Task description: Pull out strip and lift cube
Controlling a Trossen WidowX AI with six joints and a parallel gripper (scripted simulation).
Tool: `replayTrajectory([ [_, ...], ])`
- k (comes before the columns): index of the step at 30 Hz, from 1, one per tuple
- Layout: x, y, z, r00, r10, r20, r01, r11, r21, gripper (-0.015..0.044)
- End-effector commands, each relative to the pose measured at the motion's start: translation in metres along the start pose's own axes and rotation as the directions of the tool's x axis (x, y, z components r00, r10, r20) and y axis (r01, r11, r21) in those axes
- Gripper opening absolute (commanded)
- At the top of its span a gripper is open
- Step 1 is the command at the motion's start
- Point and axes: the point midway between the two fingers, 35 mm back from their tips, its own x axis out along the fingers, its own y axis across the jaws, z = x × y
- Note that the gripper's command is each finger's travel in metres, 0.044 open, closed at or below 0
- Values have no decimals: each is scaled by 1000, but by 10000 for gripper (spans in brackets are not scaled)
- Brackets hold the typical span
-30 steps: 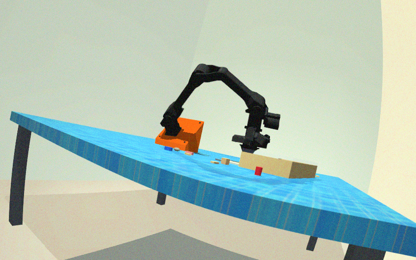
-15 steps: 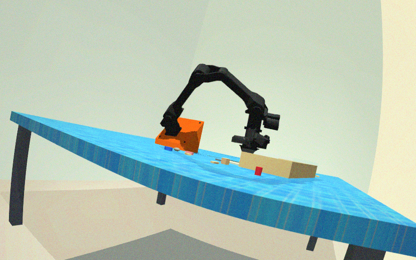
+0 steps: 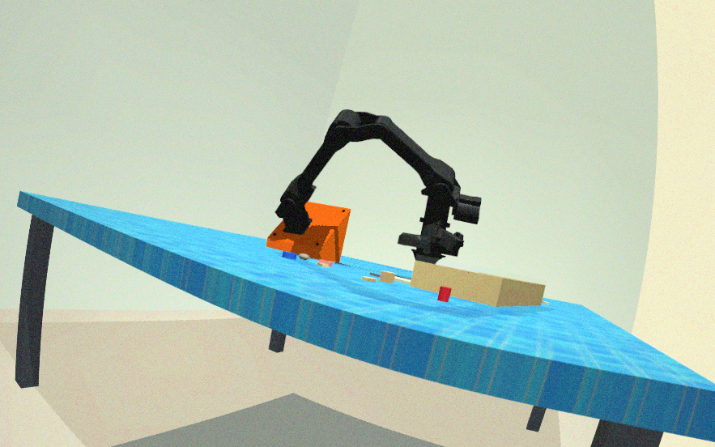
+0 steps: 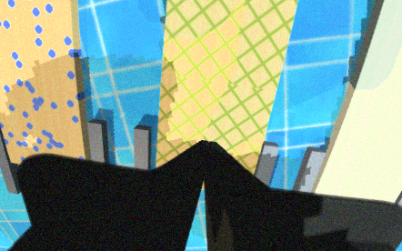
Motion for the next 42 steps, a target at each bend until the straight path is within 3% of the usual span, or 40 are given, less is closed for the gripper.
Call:
replayTrajectory([
  [1,1,-1,1,1000,-3,2,3,1000,-2,0],
  [23,3,0,1,1000,-3,2,3,1000,-2,0],
  [42,4,0,-27,1000,-3,1,3,1000,-3,0],
])
